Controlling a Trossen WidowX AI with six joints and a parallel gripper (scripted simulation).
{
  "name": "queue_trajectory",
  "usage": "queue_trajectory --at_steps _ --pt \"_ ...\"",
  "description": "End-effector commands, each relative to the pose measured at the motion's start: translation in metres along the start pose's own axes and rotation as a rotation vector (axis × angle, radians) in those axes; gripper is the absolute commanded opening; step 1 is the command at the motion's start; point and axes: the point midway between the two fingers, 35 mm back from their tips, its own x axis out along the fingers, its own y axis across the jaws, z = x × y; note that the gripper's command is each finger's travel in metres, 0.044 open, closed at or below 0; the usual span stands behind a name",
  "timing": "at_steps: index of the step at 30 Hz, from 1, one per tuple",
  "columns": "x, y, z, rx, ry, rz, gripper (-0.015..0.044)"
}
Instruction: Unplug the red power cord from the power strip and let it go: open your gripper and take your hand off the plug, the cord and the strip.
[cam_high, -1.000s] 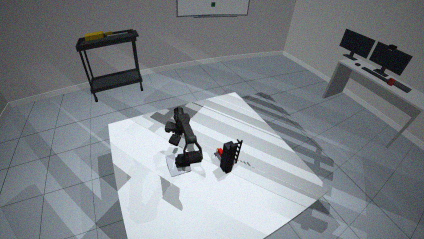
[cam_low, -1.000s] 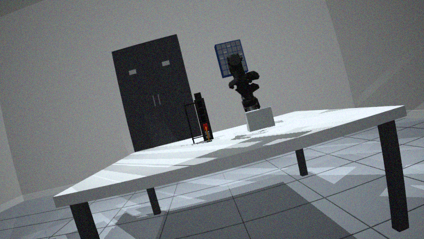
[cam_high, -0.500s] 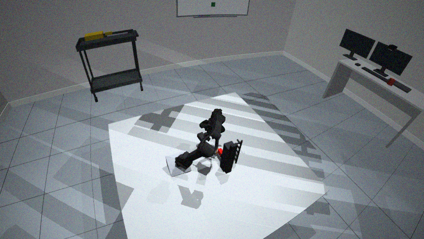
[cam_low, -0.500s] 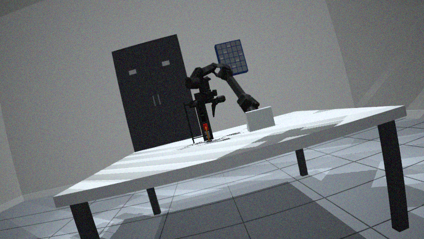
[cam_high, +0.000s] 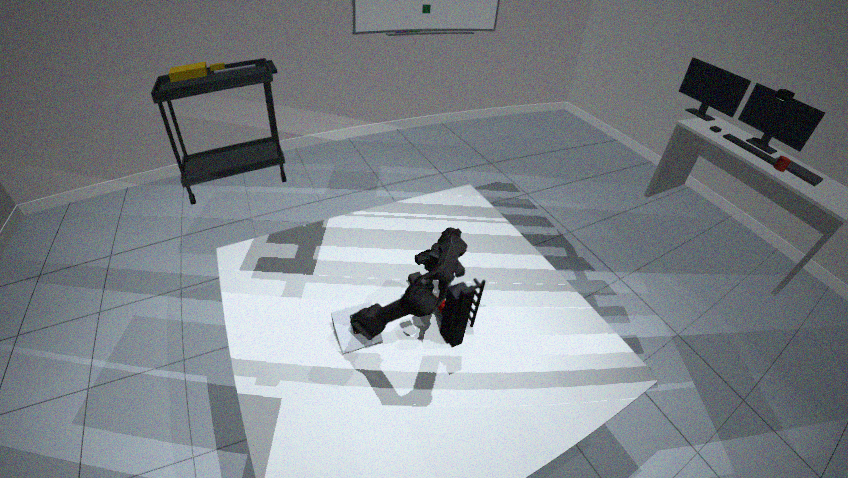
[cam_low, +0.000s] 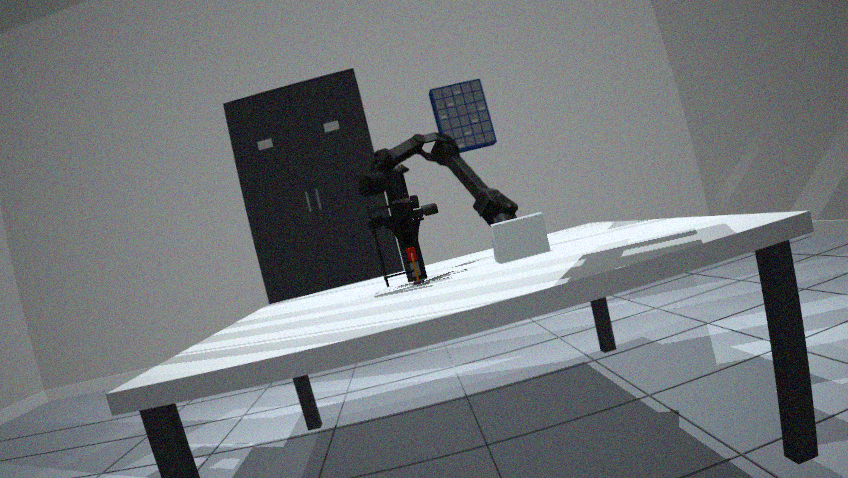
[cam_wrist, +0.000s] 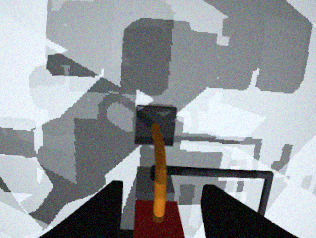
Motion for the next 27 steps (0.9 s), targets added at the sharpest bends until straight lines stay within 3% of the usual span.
queue_trajectory --at_steps 1,27 --pt "0.002 -0.001 -0.006 -0.001 0.008 0.005 0.0160" --pt "0.002 -0.002 -0.041 -0.001 0.010 0.006 0.0160"
